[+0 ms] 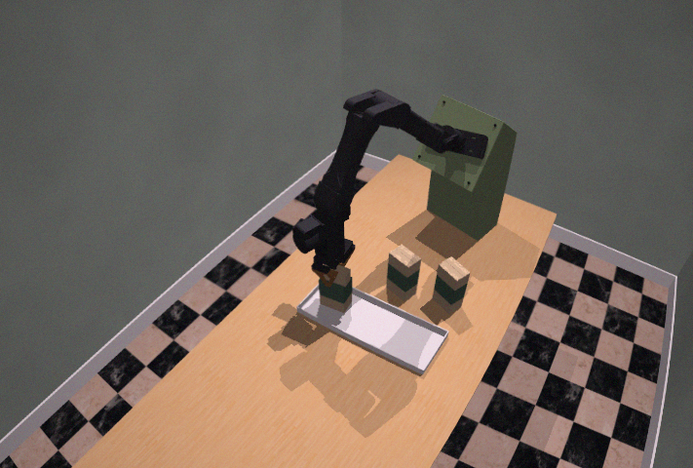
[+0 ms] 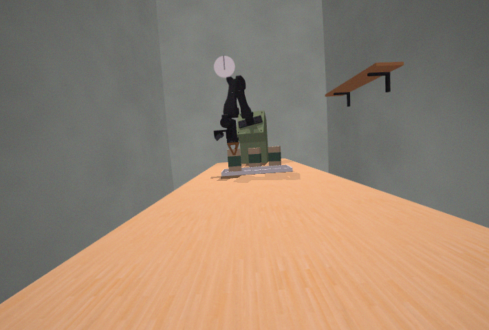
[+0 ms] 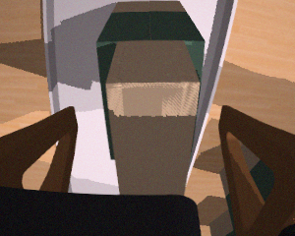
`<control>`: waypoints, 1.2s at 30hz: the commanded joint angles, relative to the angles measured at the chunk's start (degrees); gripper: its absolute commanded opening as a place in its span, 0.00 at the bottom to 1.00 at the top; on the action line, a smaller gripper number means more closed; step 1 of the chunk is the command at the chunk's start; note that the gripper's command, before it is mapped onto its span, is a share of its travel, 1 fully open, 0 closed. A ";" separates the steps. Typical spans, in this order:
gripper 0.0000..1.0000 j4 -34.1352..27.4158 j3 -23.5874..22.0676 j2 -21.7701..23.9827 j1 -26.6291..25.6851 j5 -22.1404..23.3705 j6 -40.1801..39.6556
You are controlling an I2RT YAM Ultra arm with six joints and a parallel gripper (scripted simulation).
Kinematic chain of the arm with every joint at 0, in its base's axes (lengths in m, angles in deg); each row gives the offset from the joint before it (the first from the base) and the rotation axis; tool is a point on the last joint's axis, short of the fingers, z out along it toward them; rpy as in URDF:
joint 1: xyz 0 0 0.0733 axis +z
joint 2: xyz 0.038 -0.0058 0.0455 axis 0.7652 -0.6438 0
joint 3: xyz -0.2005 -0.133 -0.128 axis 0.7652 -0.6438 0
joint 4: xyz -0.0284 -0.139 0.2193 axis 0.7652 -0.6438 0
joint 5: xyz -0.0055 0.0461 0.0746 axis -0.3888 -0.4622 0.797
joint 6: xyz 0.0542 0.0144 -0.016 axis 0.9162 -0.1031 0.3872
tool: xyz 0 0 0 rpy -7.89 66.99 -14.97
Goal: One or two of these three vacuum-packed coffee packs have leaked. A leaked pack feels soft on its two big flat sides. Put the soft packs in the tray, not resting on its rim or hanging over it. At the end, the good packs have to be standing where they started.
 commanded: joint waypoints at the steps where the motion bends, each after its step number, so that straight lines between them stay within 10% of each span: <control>1: 0.79 -0.06 1.84 1.86 0.23 -0.85 0.42; 36: 0.79 -4.34 1.42 6.00 -0.67 -0.77 0.06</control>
